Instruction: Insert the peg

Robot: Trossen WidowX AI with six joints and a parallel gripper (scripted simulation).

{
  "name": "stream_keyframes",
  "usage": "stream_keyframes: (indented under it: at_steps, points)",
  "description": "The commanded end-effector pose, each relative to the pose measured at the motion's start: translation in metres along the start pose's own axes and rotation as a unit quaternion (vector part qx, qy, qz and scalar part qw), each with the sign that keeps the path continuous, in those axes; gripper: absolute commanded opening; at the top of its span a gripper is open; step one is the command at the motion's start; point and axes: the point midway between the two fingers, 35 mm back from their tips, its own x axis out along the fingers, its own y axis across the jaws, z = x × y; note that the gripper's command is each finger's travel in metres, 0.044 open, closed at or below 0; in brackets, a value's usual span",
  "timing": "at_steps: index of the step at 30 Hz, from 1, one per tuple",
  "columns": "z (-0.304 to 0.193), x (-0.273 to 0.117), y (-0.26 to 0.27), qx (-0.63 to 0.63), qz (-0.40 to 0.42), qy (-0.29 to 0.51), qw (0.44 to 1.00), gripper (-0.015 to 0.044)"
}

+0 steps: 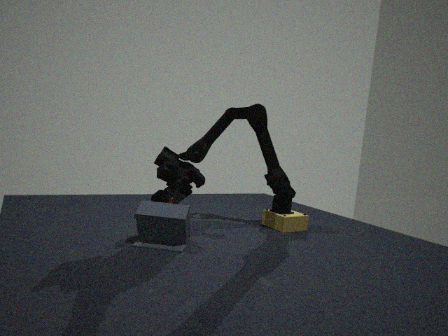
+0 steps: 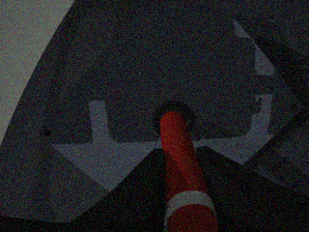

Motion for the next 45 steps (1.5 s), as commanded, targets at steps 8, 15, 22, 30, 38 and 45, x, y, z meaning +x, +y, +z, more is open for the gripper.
stream_keyframes:
  at_steps: [8, 15, 22, 30, 38, 45]
  points:
    - [-0.001, 0.006, -0.001, 0.003, -0.001, 0.0, 1.0, 0.0]
    - [-0.002, 0.011, -0.001, 0.003, -0.001, 0.0, 1.0, 0.0]
    - [-0.002, 0.016, -0.001, 0.003, -0.001, 0.0, 1.0, 0.0]
    - [-0.002, 0.021, -0.001, 0.003, -0.001, 0.0, 1.0, 0.0]
    - [-0.001, 0.027, -0.001, 0.003, -0.001, 0.0, 1.0, 0.0]
    - [-0.001, 0.031, -0.001, 0.003, 0.0, -0.001, 1.0, 0.0]
